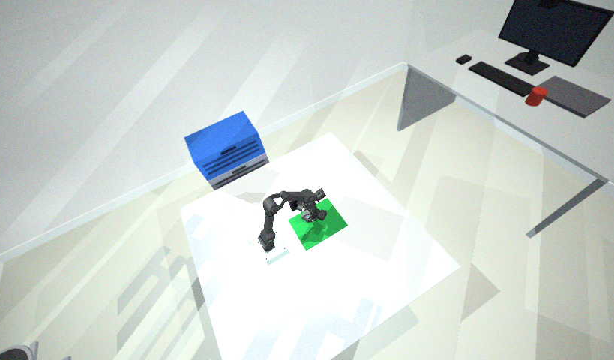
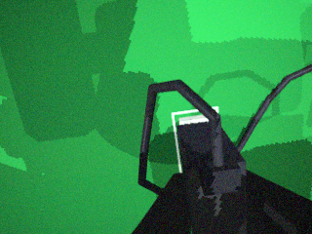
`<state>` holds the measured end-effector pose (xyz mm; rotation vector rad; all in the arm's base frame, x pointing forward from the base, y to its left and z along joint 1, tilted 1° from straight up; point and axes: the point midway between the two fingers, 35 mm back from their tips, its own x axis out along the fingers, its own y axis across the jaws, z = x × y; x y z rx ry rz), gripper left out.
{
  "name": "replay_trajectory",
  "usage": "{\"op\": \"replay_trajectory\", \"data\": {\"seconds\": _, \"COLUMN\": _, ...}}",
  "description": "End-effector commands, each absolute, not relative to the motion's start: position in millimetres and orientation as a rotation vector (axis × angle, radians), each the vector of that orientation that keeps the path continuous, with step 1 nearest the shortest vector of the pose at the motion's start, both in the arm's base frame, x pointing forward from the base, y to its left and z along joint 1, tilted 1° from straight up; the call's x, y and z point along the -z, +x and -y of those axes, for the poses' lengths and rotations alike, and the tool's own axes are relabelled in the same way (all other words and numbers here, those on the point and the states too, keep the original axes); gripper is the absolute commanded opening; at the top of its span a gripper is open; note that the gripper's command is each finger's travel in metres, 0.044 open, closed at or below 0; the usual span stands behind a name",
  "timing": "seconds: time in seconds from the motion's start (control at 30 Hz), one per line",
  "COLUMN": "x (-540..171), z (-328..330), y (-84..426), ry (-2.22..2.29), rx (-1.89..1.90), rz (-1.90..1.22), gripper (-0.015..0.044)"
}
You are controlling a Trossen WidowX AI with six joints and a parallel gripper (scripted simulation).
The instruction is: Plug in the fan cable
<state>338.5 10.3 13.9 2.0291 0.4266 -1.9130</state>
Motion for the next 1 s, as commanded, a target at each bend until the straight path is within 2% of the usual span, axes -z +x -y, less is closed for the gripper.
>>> {"op": "replay_trajectory", "data": {"seconds": 0.0, "x": -10, "z": -10, "y": 338, "ry": 2.024, "rx": 1.912, "rz": -0.426, "gripper": 0.0}}
{"op": "replay_trajectory", "data": {"seconds": 0.07, "x": -9, "z": -10, "y": 339, "ry": 2.024, "rx": 1.912, "rz": -0.426, "gripper": 0.0}}
{"op": "replay_trajectory", "data": {"seconds": 0.4, "x": -12, "z": -10, "y": 339, "ry": 2.029, "rx": 1.913, "rz": -0.427, "gripper": 0.026}}
{"op": "replay_trajectory", "data": {"seconds": 0.5, "x": -15, "z": -10, "y": 339, "ry": 2.029, "rx": 1.913, "rz": -0.427, "gripper": 0.026}}
{"op": "replay_trajectory", "data": {"seconds": 0.63, "x": -64, "z": -10, "y": 336, "ry": 2.025, "rx": 1.912, "rz": -0.426, "gripper": 0.026}}
{"op": "replay_trajectory", "data": {"seconds": 0.83, "x": -67, "z": -10, "y": 337, "ry": 2.025, "rx": 1.912, "rz": -0.426, "gripper": 0.026}}
{"op": "replay_trajectory", "data": {"seconds": 0.97, "x": -74, "z": -9, "y": 367, "ry": 2.027, "rx": 1.909, "rz": -0.426, "gripper": 0.026}}
